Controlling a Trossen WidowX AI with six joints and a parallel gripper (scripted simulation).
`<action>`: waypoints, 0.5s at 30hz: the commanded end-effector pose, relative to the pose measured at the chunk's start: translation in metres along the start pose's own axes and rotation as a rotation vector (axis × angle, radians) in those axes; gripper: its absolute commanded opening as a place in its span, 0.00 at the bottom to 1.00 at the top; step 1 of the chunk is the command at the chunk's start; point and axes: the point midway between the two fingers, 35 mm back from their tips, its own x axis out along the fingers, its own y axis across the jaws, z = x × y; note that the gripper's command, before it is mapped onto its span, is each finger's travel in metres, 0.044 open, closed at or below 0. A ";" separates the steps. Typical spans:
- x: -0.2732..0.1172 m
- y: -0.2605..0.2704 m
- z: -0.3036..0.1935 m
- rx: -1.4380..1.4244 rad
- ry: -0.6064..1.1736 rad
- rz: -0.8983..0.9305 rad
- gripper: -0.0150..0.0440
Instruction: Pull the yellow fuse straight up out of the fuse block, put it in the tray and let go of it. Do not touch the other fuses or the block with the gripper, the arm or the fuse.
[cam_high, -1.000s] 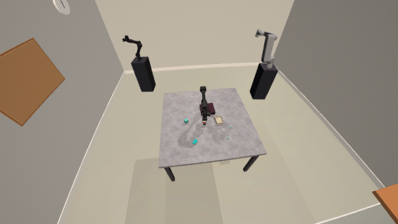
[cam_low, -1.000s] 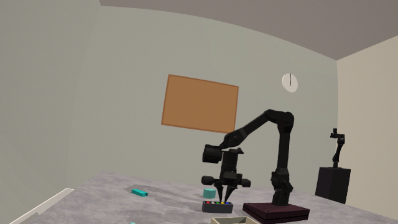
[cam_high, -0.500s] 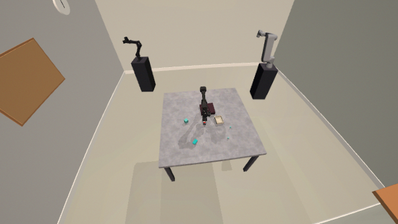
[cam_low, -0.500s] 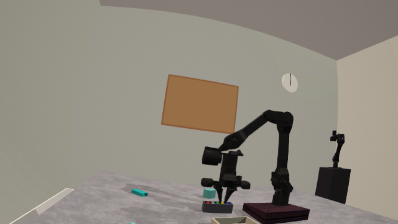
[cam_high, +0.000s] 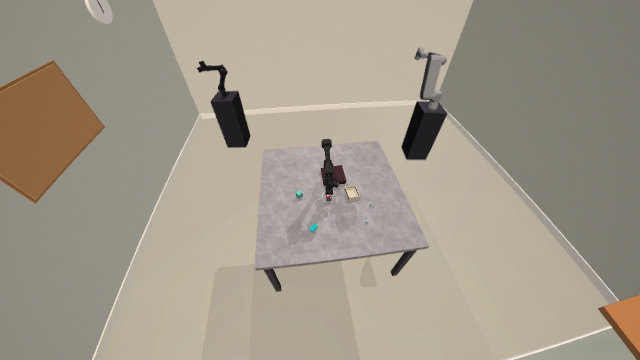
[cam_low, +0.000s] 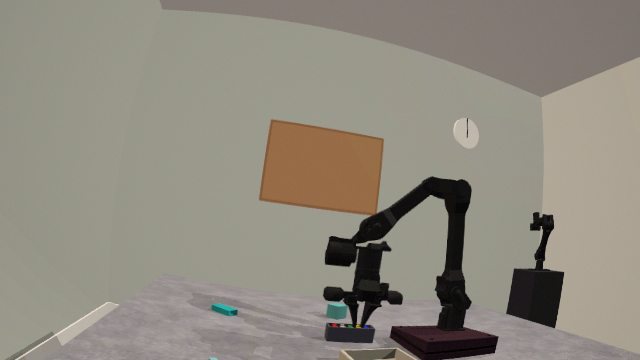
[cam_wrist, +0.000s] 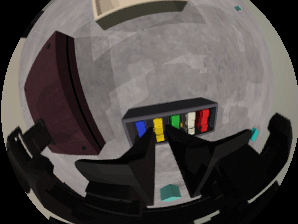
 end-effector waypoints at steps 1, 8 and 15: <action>0.000 0.000 0.000 0.000 0.000 0.000 0.35; 0.000 0.000 0.000 0.000 0.000 0.000 0.27; -0.001 0.000 0.000 0.000 0.000 0.000 0.25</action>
